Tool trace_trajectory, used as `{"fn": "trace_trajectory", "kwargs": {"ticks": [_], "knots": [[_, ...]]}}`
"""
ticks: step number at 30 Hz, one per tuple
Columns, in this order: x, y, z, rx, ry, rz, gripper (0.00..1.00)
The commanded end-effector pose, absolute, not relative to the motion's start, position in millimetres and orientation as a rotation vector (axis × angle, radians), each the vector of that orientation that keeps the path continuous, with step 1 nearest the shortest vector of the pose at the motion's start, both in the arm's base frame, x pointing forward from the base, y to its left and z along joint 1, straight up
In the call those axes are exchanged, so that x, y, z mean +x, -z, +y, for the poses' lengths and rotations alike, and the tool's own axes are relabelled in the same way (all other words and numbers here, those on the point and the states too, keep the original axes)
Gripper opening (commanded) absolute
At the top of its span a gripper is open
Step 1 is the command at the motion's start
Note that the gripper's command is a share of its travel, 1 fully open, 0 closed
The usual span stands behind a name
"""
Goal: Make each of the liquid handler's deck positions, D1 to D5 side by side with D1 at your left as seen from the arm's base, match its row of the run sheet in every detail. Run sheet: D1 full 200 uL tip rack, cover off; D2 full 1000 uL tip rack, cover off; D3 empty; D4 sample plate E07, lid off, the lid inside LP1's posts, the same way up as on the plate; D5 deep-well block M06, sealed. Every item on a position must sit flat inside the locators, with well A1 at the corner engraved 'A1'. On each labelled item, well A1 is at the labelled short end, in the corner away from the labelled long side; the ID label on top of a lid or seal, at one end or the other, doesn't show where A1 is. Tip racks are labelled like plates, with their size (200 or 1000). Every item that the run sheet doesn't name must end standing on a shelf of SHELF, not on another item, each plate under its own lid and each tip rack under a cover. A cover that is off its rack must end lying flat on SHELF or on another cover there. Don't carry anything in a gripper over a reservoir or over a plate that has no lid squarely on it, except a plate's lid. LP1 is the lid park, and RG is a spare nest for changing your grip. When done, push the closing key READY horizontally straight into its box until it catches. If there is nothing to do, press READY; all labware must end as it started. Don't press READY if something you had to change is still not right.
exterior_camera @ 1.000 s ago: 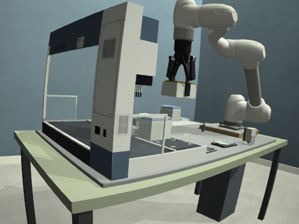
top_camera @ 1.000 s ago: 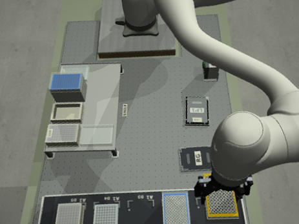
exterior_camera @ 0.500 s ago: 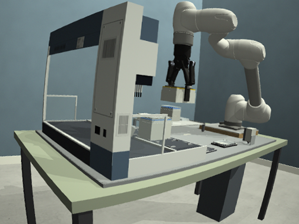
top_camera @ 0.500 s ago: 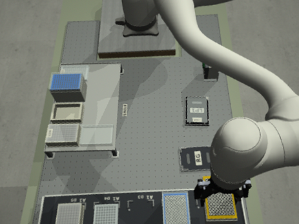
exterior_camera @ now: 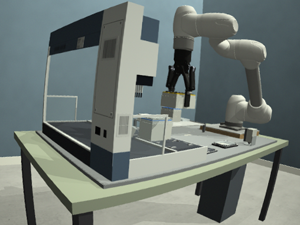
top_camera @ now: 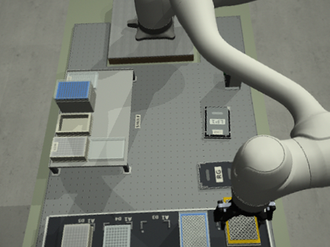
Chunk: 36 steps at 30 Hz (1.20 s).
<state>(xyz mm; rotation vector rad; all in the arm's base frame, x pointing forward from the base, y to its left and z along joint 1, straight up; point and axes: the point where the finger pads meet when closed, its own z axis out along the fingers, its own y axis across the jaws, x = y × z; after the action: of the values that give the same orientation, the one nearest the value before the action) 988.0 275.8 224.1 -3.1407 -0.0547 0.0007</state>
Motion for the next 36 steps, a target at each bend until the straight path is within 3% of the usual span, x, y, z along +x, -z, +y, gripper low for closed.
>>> {"fn": "trace_trajectory", "kwargs": {"ticks": [1, 36], "knots": [[988, -222, 276, -3.140, 0.002, -0.055, 0.10], [988, -170, 276, -3.140, 0.002, -0.055, 0.10]]}}
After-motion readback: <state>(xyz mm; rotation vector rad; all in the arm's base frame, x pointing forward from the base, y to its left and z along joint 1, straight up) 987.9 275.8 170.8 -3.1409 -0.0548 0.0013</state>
